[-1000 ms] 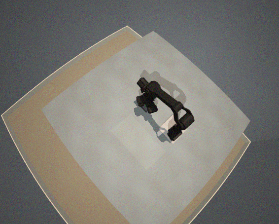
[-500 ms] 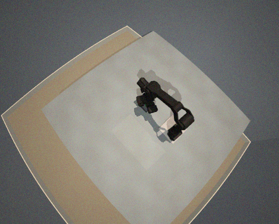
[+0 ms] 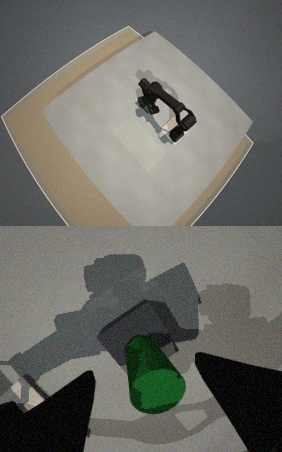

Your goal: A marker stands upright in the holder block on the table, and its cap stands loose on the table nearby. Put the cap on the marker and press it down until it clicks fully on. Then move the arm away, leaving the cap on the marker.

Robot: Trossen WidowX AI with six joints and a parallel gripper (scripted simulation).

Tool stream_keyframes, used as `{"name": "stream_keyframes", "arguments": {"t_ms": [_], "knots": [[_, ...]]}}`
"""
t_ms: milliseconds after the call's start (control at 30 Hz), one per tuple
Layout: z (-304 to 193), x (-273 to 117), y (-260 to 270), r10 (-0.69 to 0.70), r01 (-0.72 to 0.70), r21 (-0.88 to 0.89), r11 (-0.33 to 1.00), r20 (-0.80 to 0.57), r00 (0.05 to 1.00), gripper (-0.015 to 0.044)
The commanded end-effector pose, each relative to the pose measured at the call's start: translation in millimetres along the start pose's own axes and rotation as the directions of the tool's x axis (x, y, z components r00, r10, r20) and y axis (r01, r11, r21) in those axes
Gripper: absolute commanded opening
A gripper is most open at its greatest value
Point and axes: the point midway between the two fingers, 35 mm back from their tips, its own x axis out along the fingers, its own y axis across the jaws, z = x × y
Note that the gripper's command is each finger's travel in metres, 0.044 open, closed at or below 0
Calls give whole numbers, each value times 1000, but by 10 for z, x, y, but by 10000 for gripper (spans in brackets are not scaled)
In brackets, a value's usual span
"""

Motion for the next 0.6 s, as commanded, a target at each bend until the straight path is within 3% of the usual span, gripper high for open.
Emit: {"name": "stream_keyframes", "arguments": {"t_ms": [0,233,367,433,567], "knots": [[0,0,0,0,0,0,1000,0,1000,440],[4,-669,-14,-1,1,1,1000,0,1000,440],[-1,-750,-4,0,0,0,1000,0,1000,440],[1,-743,-6,0,0,60,998,0,1000,387],[9,-699,-17,1,-1,408,913,0,1000,282]]}}
